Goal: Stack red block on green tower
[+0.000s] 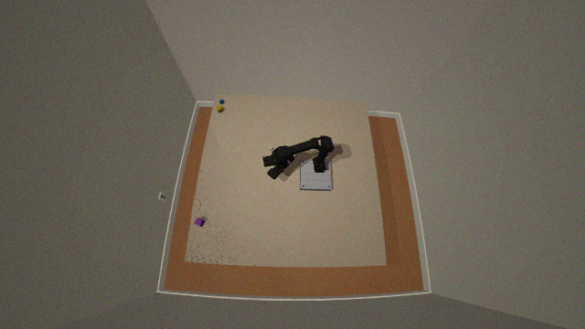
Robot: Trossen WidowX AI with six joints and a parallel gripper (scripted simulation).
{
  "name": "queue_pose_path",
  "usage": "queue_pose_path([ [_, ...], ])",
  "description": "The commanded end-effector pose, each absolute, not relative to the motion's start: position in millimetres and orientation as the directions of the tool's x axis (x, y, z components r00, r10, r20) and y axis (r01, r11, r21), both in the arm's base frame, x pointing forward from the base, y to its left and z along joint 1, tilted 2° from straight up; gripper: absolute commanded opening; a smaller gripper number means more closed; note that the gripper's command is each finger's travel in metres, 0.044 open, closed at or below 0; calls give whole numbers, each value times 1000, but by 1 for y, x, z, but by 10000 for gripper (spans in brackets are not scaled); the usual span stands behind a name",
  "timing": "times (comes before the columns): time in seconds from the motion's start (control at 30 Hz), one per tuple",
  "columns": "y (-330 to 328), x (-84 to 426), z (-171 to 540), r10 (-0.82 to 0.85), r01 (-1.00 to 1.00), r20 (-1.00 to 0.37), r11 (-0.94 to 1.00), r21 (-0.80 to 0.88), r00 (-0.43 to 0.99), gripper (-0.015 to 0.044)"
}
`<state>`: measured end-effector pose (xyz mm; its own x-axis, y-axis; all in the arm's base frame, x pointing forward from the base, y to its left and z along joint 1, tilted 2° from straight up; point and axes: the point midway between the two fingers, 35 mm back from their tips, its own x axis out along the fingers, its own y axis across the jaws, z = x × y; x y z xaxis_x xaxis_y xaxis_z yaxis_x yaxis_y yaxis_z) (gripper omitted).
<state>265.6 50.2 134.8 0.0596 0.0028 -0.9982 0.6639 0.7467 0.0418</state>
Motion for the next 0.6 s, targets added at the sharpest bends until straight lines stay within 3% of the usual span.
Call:
queue_pose_path([
  [0.0, 36, 267, 135, 6, 660, -998, 750, 42, 57, 0],
  [0.57, -41, 264, 135, -2, 649, -998, 760, 37, 59, 0],
])
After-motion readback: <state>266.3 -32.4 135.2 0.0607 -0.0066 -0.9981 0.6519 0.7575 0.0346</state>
